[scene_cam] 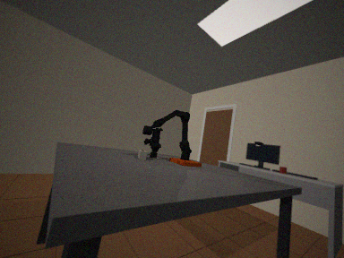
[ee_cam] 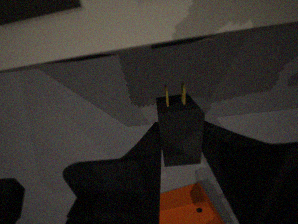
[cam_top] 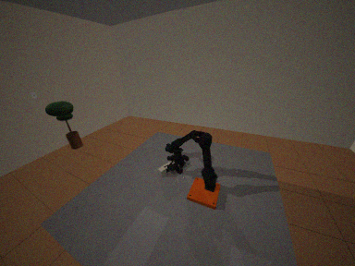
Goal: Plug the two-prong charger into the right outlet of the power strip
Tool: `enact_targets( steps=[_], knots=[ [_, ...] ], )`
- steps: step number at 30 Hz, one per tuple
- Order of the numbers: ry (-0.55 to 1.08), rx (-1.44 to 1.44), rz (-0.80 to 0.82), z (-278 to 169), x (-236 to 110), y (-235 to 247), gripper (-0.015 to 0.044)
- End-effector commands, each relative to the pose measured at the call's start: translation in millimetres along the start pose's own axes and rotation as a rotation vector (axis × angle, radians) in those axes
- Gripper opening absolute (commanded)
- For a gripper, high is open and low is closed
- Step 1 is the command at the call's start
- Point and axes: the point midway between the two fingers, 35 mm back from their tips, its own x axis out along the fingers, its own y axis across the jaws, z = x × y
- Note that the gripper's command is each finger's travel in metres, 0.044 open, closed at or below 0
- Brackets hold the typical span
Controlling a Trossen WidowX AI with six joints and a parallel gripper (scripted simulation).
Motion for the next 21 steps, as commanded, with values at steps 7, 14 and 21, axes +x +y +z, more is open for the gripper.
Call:
enact_targets(
  steps=[7, 14, 21],
  knots=[
    [0.012, 0.010, 0.004, 11.8, 3.3, -2.2, 0.0000],
    [0.012, 0.014, 0.004, 16.1, 3.6, -2.8, 0.0000],
    [0.012, 0.014, 0.004, 16.3, 4.2, -2.6, 0.0000]
  ],
)
